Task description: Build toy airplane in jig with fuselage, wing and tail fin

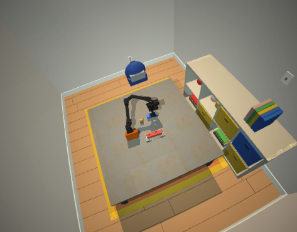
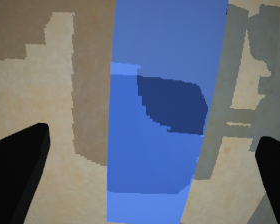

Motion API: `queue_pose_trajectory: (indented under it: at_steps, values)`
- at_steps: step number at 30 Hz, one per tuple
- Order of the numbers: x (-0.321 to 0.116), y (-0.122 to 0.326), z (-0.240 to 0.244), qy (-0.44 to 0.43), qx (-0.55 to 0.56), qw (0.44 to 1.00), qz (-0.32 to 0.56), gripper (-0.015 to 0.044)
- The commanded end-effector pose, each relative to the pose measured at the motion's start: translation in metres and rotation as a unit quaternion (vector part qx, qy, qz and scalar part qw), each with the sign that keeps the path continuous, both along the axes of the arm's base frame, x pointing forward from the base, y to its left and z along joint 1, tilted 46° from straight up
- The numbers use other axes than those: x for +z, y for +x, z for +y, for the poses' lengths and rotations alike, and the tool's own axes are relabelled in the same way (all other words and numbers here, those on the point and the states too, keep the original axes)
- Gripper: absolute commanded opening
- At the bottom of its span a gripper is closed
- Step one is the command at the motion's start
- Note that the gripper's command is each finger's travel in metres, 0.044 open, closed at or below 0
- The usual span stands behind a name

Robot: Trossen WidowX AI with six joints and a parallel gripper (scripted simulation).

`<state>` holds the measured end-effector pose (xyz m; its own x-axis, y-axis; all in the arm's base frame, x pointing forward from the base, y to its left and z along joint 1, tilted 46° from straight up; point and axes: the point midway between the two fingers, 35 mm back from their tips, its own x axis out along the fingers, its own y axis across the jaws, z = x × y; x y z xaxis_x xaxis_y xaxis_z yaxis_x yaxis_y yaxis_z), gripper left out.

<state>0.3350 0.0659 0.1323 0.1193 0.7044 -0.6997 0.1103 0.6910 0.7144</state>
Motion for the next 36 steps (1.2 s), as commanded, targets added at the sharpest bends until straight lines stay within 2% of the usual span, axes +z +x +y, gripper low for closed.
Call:
queue_pose_trajectory:
  at_steps: [1,23,32,36]
  values:
    - [-0.006,-0.001,0.005,0.002,-0.001,1.000,0.005,0.0440]
    - [-0.029,0.002,0.029,0.003,-0.001,1.000,0.005,0.0440]
    - [-0.029,0.002,0.029,0.003,-0.001,1.000,0.005,0.0204]
    - [-0.029,0.002,0.029,0.003,-0.001,1.000,0.005,0.0177]
